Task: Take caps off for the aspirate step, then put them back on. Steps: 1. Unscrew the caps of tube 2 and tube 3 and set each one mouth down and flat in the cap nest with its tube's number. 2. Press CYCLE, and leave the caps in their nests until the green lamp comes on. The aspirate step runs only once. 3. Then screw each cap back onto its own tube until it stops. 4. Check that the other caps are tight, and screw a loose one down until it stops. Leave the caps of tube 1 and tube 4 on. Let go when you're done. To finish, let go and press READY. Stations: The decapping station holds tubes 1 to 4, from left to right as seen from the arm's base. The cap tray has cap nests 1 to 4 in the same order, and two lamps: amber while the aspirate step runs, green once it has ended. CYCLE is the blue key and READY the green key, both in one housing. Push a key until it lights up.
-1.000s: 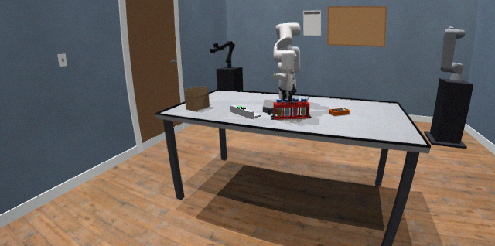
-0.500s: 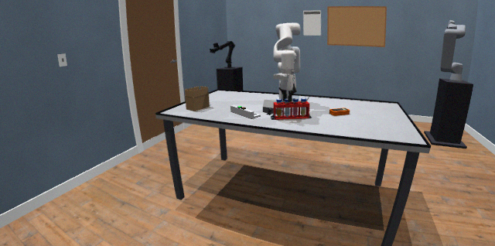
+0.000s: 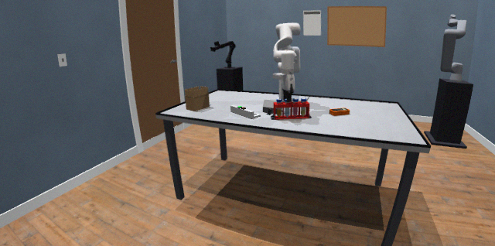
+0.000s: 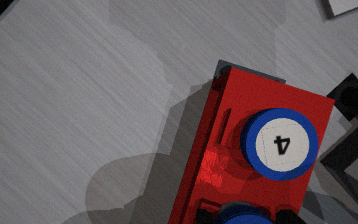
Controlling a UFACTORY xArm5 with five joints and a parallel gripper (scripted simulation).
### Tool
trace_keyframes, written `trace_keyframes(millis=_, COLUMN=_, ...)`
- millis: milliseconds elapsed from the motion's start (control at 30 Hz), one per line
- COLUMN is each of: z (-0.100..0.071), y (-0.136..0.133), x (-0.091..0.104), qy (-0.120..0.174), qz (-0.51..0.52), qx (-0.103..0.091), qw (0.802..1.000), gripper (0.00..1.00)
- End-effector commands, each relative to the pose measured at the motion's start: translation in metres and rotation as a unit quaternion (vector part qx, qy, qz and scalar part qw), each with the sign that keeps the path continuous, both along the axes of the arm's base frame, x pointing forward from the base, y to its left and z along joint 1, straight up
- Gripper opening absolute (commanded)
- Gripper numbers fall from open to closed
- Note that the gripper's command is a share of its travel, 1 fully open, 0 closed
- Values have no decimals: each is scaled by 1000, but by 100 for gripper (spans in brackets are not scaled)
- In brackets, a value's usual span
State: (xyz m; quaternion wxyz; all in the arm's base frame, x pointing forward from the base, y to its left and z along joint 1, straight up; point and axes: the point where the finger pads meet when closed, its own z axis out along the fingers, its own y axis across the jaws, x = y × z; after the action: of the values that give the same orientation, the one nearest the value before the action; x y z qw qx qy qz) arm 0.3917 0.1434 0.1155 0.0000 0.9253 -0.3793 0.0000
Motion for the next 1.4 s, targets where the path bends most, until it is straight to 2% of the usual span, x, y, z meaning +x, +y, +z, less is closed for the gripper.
trace_keyframes(millis=0, z=1, y=0, x=1, qy=-2, qz=-133, qx=1, qw=991, gripper=0)
trace_keyframes(millis=100, z=1, y=0, x=1, qy=-2, qz=-158, qx=1, qw=987, gripper=0)
trace_keyframes(millis=233, z=1, y=0, x=1, qy=-2, qz=-256, qx=1, qw=967, gripper=0)
trace_keyframes(millis=367, z=1, y=0, x=1, qy=-2, qz=-351, qx=1, qw=936, gripper=0)
trace_keyframes(millis=533, z=1, y=0, x=1, qy=-1, qz=-465, qx=1, qw=885, gripper=0)
trace_keyframes(millis=567, z=1, y=0, x=1, qy=-1, qz=-475, qx=1, qw=880, gripper=0)
trace_keyframes(millis=767, z=1, y=0, x=1, qy=-1, qz=-475, qx=1, qw=880, gripper=0)
trace_keyframes(millis=800, z=1, y=0, x=1, qy=-1, qz=-475, qx=1, qw=880, gripper=46)
trace_keyframes(millis=1133, z=1, y=0, x=1, qy=-1, qz=-475, qx=1, qw=880, gripper=46)
trace_keyframes(millis=1233, z=4, y=0, x=1, qy=-1, qz=-475, qx=1, qw=880, gripper=46)
trace_keyframes(millis=1367, z=16, y=0, x=1, qy=-1, qz=-475, qx=1, qw=880, gripper=46)
